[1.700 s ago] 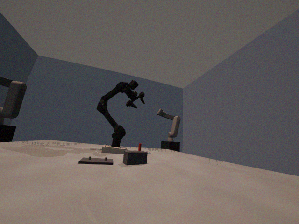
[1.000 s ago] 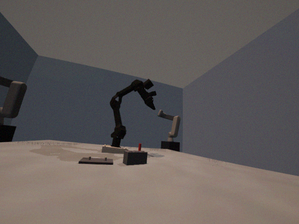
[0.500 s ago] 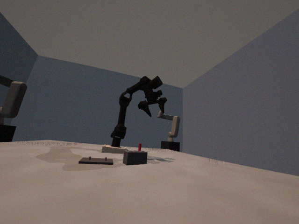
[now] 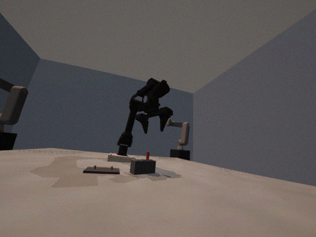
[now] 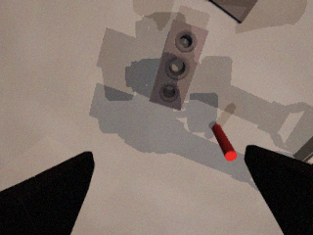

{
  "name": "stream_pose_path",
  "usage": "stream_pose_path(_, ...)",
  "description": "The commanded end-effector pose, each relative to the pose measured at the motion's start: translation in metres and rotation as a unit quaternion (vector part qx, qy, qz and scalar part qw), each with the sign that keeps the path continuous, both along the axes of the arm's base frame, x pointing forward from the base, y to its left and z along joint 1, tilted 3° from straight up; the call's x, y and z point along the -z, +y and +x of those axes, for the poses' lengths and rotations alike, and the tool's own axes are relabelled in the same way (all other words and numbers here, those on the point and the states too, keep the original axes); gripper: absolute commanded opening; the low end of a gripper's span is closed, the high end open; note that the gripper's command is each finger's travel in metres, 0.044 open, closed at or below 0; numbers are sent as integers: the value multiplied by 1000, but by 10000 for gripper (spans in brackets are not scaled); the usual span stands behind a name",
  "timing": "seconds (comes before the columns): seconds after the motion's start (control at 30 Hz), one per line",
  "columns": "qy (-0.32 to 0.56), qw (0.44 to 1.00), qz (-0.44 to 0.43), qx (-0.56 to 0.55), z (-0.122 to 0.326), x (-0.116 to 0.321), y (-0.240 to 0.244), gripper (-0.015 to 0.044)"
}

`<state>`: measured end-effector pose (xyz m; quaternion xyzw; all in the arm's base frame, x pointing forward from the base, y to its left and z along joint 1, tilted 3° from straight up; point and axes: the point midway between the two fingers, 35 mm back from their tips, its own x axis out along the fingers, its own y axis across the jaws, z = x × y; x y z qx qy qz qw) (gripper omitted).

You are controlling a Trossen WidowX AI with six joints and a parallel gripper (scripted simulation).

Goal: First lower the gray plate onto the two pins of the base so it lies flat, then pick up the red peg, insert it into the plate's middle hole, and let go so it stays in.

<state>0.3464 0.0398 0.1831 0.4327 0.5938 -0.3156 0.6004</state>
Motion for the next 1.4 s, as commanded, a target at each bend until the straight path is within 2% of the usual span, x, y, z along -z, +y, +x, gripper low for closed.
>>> stream_pose_path(0.0, 50, 986, -29, 159, 13, 27, -39, 440)
stream_pose_path(0.37, 50, 986, -29, 159, 14, 29, -37, 440)
stream_pose_path(0.57, 50, 986, -28, 159, 15, 90, -33, 440)
stream_pose_path(1.37, 50, 986, -28, 159, 17, 124, -28, 440)
